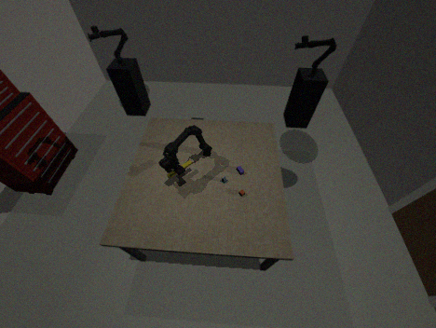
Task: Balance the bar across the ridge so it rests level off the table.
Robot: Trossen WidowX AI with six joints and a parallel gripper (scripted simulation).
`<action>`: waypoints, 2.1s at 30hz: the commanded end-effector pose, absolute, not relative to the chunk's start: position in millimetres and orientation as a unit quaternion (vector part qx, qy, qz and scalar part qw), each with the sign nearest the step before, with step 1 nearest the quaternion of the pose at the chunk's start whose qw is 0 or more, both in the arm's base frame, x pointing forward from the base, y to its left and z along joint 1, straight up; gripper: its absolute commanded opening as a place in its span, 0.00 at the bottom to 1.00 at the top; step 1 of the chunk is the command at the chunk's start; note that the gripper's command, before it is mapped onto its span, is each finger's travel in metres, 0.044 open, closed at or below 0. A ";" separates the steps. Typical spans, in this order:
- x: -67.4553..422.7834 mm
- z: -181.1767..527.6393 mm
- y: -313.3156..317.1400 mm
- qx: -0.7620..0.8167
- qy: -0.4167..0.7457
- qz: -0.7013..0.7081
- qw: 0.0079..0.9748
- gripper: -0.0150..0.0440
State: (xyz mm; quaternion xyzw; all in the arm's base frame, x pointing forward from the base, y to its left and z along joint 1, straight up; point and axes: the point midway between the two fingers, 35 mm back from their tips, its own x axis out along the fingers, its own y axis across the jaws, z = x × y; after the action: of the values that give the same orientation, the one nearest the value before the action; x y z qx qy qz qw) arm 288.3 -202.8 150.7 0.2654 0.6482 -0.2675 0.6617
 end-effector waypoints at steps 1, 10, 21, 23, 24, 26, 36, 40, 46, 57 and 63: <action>294.6 154.5 -193.8 0.275 0.641 -0.278 0.660 0.25; 311.5 154.6 -162.2 0.315 0.623 -0.316 0.642 0.25; 327.2 154.7 -121.3 0.364 0.598 -0.360 0.617 0.25; 329.4 154.7 -113.6 0.372 0.593 -0.368 0.612 0.25; 330.5 154.7 -109.8 0.376 0.591 -0.372 0.609 0.25; 332.4 154.7 -102.1 0.385 0.586 -0.380 0.604 0.25; 339.1 154.8 -63.1 0.426 0.559 -0.418 0.576 0.25; 340.3 154.8 -47.4 0.442 0.548 -0.432 0.564 0.25; 340.5 154.9 -23.5 0.465 0.530 -0.454 0.545 0.25; 335.8 154.9 20.1 0.506 0.494 -0.492 0.507 0.25; 330.3 154.9 43.4 0.527 0.474 -0.512 0.485 0.25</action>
State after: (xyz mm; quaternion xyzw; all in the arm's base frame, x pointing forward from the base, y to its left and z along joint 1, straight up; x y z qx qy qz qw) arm 332.8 34.6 152.8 0.5160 0.4856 -0.5059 0.4920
